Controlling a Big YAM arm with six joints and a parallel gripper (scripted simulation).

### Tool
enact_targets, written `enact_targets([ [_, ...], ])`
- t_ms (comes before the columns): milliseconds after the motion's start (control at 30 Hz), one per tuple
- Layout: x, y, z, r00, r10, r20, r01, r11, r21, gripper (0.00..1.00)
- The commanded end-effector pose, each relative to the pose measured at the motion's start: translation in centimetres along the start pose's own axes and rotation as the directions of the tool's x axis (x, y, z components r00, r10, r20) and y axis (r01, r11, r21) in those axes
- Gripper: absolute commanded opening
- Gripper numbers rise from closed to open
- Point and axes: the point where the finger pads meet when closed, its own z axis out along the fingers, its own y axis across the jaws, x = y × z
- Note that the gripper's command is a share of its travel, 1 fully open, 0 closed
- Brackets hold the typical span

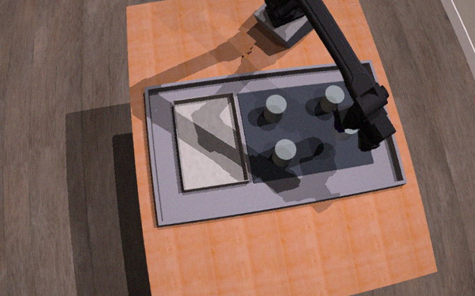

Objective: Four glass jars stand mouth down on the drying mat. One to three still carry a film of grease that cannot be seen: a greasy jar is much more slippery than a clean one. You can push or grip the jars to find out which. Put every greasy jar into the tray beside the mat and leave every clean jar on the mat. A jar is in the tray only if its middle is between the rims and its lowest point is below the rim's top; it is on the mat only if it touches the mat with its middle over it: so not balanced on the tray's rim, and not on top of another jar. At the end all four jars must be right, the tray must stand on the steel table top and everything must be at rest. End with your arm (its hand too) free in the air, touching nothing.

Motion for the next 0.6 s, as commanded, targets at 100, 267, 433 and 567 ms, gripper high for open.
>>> enact_targets([
  [100,-2.4,0.2,-3.6,0.996,0.027,0.08,-0.024,0.999,-0.028,0.0],
  [267,-2.4,0.2,-3.6,0.996,0.027,0.08,-0.024,0.999,-0.028,0.0],
  [433,-2.4,0.2,-3.6,0.996,0.027,0.08,-0.024,0.999,-0.028,0.0],
  [567,-3.8,0.4,-6.1,0.996,0.027,0.08,-0.024,0.999,-0.028,0.0],
])
